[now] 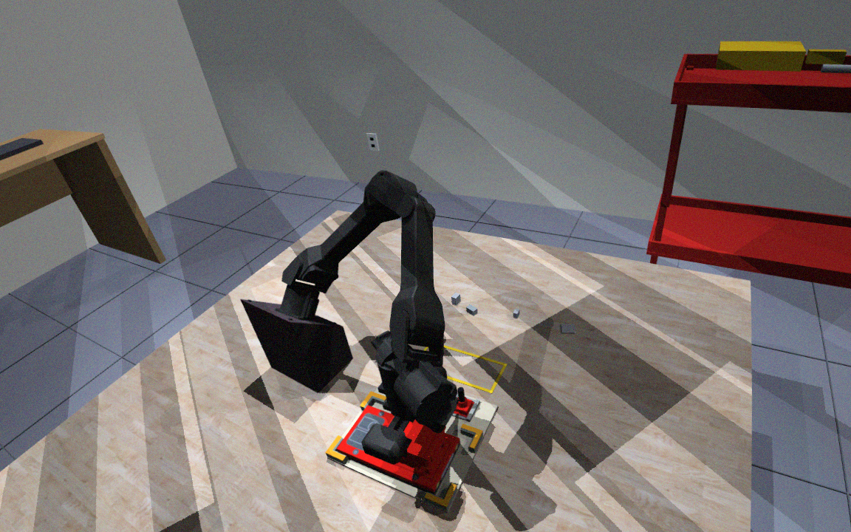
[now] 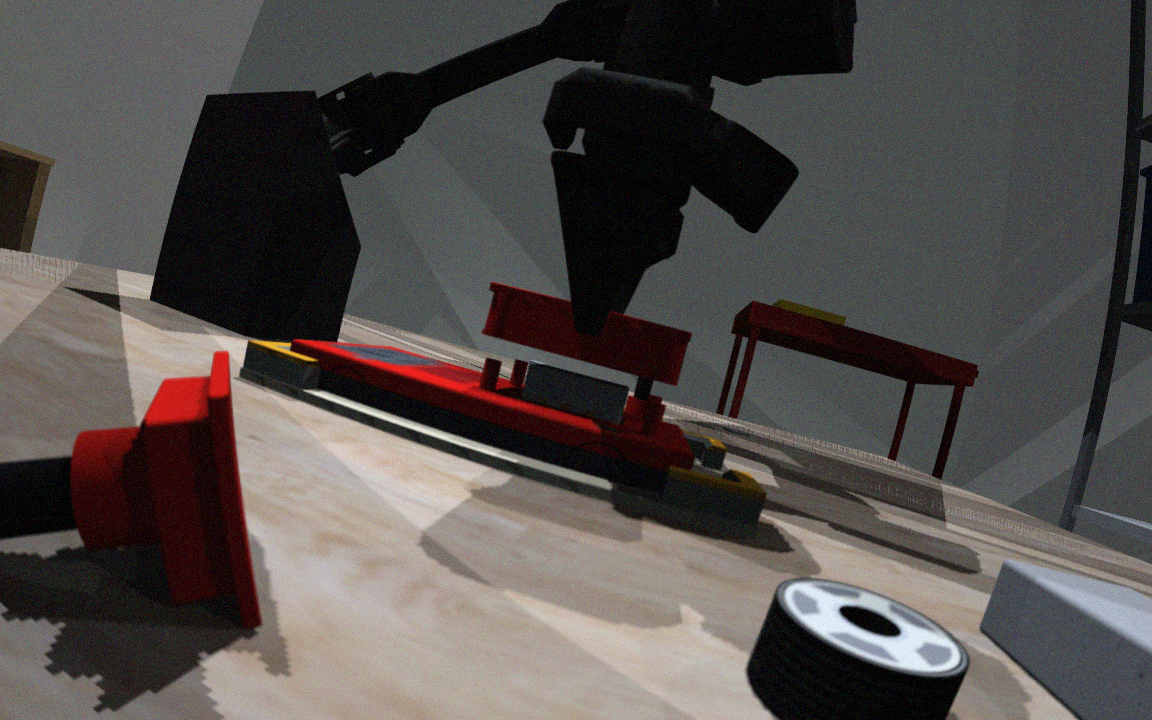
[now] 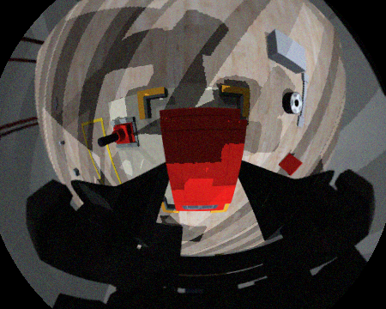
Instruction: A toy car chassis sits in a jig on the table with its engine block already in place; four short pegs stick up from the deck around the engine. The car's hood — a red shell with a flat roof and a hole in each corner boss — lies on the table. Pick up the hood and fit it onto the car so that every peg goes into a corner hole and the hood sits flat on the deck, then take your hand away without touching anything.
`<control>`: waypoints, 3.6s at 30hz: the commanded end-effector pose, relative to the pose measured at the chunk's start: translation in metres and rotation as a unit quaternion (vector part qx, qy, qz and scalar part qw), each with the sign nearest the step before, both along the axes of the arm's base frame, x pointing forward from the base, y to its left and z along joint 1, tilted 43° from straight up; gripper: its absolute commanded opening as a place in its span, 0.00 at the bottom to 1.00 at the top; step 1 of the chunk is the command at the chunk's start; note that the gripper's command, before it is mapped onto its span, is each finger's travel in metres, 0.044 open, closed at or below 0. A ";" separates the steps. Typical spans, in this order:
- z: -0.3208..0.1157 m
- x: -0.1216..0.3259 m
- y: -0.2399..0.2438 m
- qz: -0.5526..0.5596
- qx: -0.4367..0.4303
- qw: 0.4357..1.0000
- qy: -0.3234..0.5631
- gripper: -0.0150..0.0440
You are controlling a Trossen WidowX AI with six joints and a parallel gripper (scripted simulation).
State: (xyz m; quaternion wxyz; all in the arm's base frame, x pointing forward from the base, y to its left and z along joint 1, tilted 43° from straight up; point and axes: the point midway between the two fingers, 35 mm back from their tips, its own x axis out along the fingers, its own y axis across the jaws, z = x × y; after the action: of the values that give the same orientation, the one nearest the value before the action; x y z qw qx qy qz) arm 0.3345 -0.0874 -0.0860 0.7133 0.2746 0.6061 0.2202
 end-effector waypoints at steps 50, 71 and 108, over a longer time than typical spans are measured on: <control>-0.010 0.003 0.008 -0.005 0.003 1.000 0.000 0.25; -0.008 0.003 0.006 -0.005 0.002 1.000 0.000 0.25; -0.008 0.002 0.005 -0.010 0.004 1.000 -0.004 0.25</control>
State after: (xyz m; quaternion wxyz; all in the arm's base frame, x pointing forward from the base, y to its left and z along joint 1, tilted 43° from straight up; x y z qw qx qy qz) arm 0.3373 -0.0831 -0.0936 0.7179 0.2785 0.5999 0.2173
